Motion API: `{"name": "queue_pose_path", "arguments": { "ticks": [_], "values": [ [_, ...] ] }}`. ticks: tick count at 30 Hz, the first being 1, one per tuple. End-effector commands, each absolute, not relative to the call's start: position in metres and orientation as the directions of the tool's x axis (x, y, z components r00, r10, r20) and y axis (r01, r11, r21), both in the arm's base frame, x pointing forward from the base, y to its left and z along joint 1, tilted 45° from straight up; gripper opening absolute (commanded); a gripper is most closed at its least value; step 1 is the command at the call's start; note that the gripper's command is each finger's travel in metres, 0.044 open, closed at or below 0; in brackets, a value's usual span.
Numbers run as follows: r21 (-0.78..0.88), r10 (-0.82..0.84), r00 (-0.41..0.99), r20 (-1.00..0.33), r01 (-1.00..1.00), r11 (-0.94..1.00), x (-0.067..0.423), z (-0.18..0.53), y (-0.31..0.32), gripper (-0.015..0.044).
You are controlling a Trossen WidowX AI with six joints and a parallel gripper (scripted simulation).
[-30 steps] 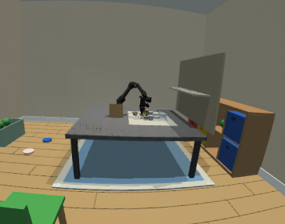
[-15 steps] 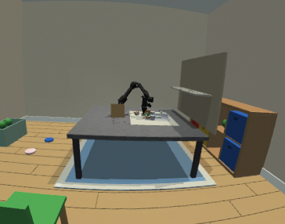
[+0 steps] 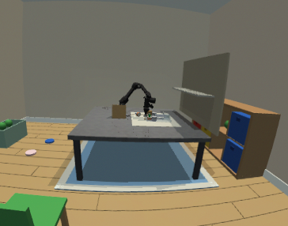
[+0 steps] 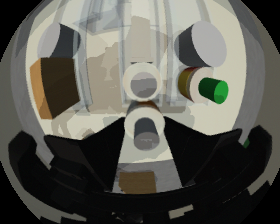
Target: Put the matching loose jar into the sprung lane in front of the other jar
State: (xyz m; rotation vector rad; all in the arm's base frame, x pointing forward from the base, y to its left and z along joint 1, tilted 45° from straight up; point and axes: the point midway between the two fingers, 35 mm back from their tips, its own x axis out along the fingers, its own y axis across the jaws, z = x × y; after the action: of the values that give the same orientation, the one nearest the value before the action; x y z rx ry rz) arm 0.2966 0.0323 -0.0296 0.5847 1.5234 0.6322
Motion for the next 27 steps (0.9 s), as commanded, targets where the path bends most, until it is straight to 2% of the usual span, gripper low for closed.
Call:
{"name": "queue_pose_path", "arguments": {
  "ticks": [1, 27],
  "values": [
    [0.698, 0.698, -0.019, -0.716, -0.034, 0.716, 0.310, -0.027, 0.031, 0.0000],
    [0.698, 0.698, -0.019, -0.716, -0.034, 0.716, 0.322, -0.025, 0.031, 0.0000]
  ]
}}
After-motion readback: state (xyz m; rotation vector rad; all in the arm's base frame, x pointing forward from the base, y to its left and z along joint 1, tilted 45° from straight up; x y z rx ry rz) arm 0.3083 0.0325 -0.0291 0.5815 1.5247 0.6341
